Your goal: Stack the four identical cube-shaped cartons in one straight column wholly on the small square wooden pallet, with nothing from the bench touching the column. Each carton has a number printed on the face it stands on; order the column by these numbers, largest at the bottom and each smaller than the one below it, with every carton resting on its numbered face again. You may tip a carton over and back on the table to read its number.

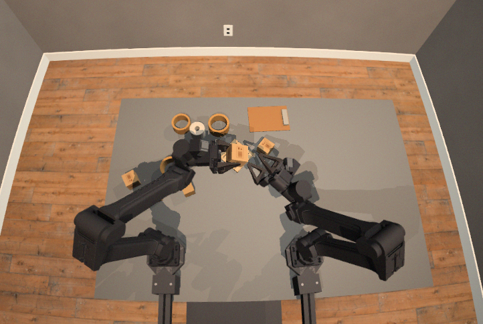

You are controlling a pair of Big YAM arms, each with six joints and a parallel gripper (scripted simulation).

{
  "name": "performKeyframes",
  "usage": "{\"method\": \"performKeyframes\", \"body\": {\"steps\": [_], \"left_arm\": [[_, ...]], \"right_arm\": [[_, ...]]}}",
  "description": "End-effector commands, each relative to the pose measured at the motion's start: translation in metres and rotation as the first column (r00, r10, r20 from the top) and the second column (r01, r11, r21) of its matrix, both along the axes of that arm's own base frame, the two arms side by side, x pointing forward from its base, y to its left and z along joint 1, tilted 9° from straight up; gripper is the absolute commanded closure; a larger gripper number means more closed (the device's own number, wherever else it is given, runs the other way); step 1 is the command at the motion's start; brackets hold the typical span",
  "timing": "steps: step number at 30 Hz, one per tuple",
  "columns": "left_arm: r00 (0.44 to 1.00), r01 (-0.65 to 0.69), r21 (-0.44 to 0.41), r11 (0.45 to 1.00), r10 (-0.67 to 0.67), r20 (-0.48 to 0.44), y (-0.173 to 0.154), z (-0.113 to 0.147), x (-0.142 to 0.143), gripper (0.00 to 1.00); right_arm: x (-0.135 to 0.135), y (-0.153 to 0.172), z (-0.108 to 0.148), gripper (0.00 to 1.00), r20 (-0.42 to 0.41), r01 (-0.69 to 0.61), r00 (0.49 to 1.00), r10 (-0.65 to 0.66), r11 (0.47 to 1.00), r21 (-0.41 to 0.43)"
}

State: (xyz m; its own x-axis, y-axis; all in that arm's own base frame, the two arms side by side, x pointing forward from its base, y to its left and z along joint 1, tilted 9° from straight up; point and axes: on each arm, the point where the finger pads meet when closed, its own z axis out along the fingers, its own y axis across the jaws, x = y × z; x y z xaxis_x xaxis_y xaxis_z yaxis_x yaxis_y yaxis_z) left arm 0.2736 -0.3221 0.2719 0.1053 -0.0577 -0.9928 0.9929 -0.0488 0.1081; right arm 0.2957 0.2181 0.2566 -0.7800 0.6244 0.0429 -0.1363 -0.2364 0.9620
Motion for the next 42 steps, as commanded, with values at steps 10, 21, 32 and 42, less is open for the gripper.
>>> {"method": "performKeyframes", "body": {"steps": [10,21,32,42], "left_arm": [[1.0,-0.005,-0.008,1.0,0.005,0.014,0.0,0.006,0.004,0.46],[1.0,-0.005,-0.008,1.0,0.005,0.014,0.0,0.006,0.004,0.46],[1.0,-0.005,-0.008,1.0,0.005,0.014,0.0,0.006,0.004,0.46],[1.0,-0.005,-0.008,1.0,0.005,0.014,0.0,0.006,0.004,0.46]], "right_arm": [[0.0,0.0,0.005,0.0,0.005,-0.003,1.0,0.003,1.0,0.014],[0.0,0.0,0.005,0.0,0.005,-0.003,1.0,0.003,1.0,0.014],[0.0,0.0,0.005,0.0,0.005,-0.003,1.0,0.003,1.0,0.014],[0.012,-0.009,0.011,0.0,0.051,0.044,0.998,-0.041,0.997,-0.062]]}}
